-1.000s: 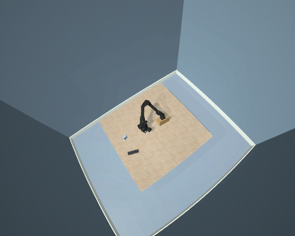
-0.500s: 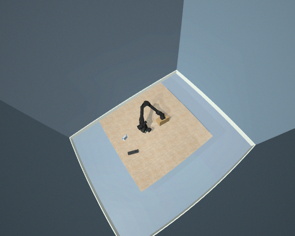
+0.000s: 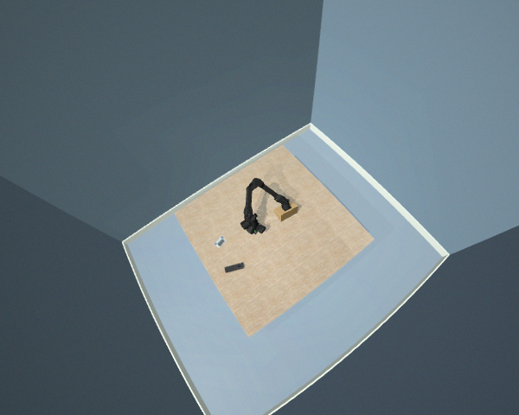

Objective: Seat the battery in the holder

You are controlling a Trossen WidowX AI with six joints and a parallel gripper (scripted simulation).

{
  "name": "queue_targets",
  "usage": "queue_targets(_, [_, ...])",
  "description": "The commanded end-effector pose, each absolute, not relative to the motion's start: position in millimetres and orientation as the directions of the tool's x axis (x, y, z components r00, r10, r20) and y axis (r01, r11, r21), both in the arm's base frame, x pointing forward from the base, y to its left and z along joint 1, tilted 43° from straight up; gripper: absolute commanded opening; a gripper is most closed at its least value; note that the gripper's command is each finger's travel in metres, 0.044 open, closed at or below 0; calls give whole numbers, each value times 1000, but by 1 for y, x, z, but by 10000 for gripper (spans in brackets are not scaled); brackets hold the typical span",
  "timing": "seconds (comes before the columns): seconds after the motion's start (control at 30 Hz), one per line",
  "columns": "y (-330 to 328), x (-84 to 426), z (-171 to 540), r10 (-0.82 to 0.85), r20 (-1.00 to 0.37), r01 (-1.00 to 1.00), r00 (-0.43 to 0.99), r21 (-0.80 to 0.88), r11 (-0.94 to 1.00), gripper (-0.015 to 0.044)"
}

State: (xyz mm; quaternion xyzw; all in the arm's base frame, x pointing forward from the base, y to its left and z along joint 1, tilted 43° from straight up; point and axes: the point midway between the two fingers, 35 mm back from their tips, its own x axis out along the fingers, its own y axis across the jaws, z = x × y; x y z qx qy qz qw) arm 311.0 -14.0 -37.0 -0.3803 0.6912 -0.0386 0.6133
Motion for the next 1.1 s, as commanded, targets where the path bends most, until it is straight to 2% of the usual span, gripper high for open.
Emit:
queue_targets(0.0, [-13,314,-38,-572,-819,-474,44,-521,710,78])
queue_targets(0.3, [-13,314,-38,-573,-819,-474,43,-521,710,78])
queue_targets(0.43, [-13,314,-38,-573,-819,-474,43,-521,710,179])
queue_targets(0.93, [-3,312,-27,-572,-819,-478,42,-519,708,179])
queue_targets(1.07, [14,311,-10,-573,-819,-483,39,-517,707,284])
